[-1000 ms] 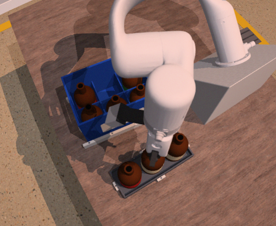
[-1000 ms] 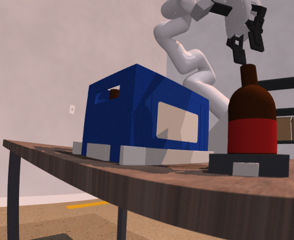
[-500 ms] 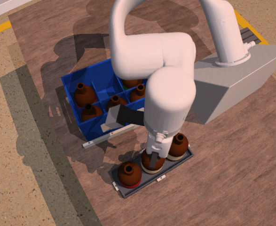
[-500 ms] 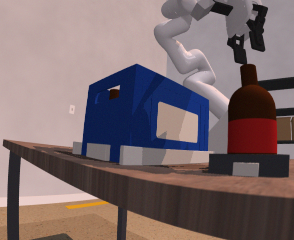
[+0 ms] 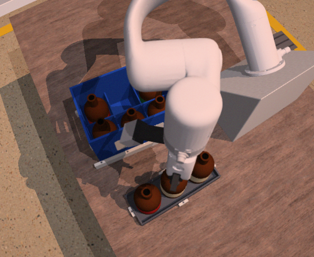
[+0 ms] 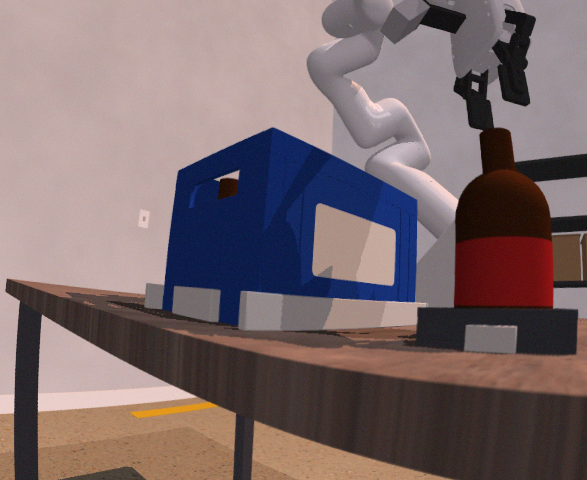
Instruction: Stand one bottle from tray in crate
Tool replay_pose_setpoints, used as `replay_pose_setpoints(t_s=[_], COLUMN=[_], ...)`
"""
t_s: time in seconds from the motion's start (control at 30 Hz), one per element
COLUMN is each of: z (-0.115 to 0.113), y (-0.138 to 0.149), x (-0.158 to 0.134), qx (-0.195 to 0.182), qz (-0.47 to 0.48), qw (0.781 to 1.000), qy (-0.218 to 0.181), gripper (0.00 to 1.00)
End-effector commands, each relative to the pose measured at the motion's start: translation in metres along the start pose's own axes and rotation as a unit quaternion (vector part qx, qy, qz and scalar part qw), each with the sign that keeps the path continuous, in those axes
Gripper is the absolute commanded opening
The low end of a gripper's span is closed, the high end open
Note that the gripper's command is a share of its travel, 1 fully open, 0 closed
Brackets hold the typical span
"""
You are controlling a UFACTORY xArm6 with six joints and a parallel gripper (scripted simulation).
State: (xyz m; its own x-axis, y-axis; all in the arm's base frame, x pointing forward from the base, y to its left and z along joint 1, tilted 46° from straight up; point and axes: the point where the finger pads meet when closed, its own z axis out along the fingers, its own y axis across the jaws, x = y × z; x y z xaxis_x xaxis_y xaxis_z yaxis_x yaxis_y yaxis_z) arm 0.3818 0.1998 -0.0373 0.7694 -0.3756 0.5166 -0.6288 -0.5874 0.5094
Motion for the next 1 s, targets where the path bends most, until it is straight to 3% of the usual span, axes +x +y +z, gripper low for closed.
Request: replay_pose_setpoints(t_s=[0.0, 0.97], z=[0.002, 0.034], y=[-0.001, -0.001], x=[0.000, 0.001], qx=[0.002, 0.002], qz=[0.001, 0.001], qw=[1.000, 1.000], qy=[0.000, 0.000], gripper=[0.65, 0.65])
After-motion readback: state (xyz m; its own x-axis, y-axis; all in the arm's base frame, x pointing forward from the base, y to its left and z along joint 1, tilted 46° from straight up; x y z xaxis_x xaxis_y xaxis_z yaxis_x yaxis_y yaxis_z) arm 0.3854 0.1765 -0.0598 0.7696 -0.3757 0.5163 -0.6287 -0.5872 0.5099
